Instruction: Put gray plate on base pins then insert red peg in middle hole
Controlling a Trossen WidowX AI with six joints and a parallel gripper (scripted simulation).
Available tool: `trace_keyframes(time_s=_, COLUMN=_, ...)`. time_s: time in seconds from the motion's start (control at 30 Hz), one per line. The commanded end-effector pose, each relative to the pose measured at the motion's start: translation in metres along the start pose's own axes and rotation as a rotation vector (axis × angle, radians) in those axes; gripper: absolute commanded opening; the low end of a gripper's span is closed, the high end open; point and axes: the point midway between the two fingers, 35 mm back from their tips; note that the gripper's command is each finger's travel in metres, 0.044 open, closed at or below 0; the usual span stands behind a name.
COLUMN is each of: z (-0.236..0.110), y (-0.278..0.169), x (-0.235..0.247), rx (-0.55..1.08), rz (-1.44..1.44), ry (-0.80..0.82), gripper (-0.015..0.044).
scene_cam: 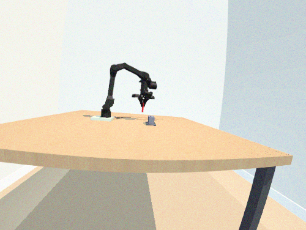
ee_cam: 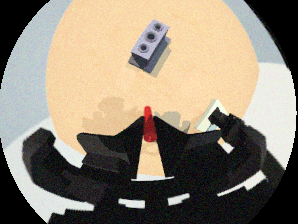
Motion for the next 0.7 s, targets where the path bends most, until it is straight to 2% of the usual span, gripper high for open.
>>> trace_keyframes(time_s=0.0, z=-0.001, y=0.01, x=0.004, rx=-0.006, rz=0.0, ry=0.002, gripper=0.0)
trace_keyframes(time_s=0.67, z=-0.002, y=0.068, x=0.014, rx=-0.007, rz=-0.005, ry=-0.005, gripper=0.0)
Point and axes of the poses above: the point midway between the two fingers, 35 mm back from their tips, its own z axis out along the fingers, its own x axis across the jaws, y = z × x, and after that the axes turned 6 degrees about z, right-handed
